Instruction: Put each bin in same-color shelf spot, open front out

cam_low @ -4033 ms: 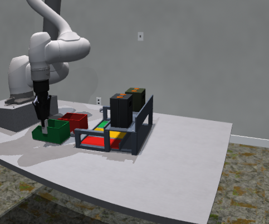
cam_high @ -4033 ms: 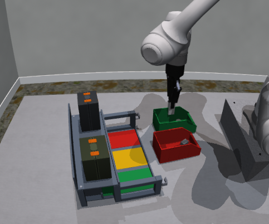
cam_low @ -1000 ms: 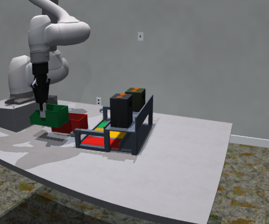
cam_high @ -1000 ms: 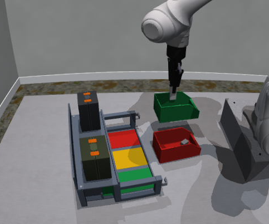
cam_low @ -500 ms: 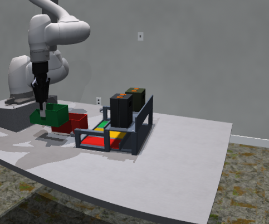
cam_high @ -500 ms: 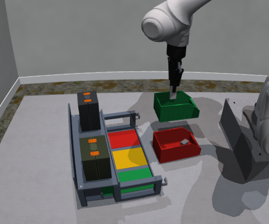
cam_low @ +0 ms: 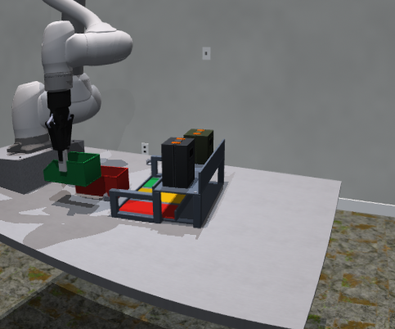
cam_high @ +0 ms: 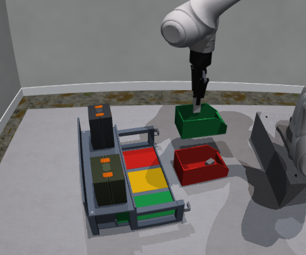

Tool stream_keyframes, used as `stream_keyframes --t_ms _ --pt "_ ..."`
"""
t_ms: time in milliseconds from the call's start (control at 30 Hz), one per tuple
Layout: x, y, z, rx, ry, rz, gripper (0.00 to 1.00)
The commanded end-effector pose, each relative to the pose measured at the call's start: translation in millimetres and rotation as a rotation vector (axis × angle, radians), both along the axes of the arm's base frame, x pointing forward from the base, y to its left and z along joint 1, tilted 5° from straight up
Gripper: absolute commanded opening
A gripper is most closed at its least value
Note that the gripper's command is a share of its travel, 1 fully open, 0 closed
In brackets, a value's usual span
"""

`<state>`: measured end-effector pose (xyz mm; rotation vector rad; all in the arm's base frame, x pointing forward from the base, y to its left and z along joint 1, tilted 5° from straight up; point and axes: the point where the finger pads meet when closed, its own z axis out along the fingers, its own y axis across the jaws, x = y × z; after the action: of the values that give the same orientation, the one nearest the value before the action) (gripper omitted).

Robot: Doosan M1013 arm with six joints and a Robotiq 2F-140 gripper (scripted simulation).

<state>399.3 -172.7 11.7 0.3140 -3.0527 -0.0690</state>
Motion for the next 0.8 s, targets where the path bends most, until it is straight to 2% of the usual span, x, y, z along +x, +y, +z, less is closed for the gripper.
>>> stream_keyframes --t_ms 0,767 --pt "0.0 0.0 0.1 0.000 0.000 0.000 0.10" --pt "-0.7 6.3 0.4 0.000 0.000 0.001 0.10"
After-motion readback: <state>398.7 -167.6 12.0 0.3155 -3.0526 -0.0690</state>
